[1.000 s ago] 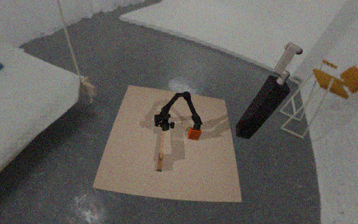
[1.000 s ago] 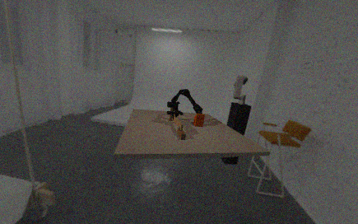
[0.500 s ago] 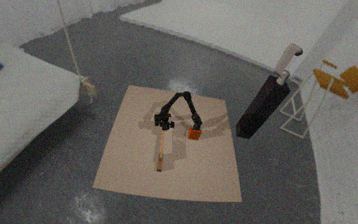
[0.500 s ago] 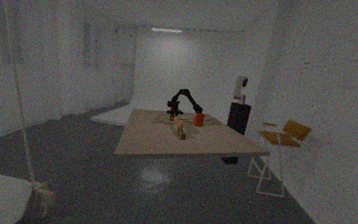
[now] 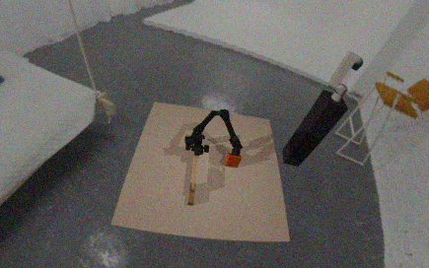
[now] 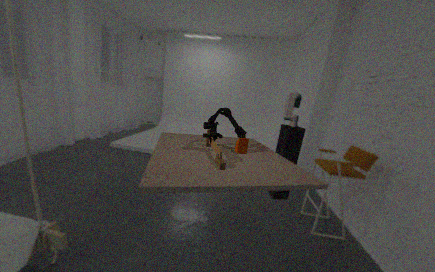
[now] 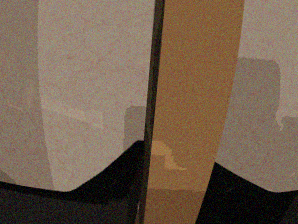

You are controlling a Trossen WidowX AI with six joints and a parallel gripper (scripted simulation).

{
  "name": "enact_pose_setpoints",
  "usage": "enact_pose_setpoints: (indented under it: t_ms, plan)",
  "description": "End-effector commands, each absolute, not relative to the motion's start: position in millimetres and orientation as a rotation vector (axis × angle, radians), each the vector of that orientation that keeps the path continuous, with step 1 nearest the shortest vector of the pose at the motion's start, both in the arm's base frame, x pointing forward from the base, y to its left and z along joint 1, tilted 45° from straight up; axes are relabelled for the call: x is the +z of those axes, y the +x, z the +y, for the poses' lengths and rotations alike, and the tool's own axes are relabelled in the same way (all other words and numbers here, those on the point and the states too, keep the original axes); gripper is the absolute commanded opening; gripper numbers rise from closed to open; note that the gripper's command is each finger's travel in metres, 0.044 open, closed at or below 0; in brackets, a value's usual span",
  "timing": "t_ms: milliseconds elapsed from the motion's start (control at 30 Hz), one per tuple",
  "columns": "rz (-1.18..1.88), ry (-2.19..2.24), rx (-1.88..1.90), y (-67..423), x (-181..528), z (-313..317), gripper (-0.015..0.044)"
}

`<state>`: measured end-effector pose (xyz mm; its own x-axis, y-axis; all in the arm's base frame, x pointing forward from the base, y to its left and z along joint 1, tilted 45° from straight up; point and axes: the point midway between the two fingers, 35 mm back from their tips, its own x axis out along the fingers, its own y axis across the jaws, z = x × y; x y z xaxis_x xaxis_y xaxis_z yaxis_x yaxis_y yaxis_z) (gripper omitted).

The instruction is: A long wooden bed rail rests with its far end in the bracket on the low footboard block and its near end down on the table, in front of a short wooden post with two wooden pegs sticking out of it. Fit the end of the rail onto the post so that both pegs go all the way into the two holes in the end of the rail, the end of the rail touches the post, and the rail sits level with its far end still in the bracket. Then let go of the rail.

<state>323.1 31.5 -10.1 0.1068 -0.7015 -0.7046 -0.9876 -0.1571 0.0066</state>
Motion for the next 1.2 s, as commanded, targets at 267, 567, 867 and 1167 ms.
enact_pose_setpoints:
  t_ms: [267, 567, 867, 1167]
  plan:
    - [1.621, -1.915, 0.799, 324.5, -9.1, 33.8, 0.0000]
    - [1.621, -1.915, 0.799, 324.2, -8.2, 34.6, 0.0000]
    - [1.621, -1.915, 0.799, 323.9, -7.8, 35.0, 0.0000]
    - [1.621, -1.915, 0.799, 323.9, -9.0, 33.7, 0.0000]
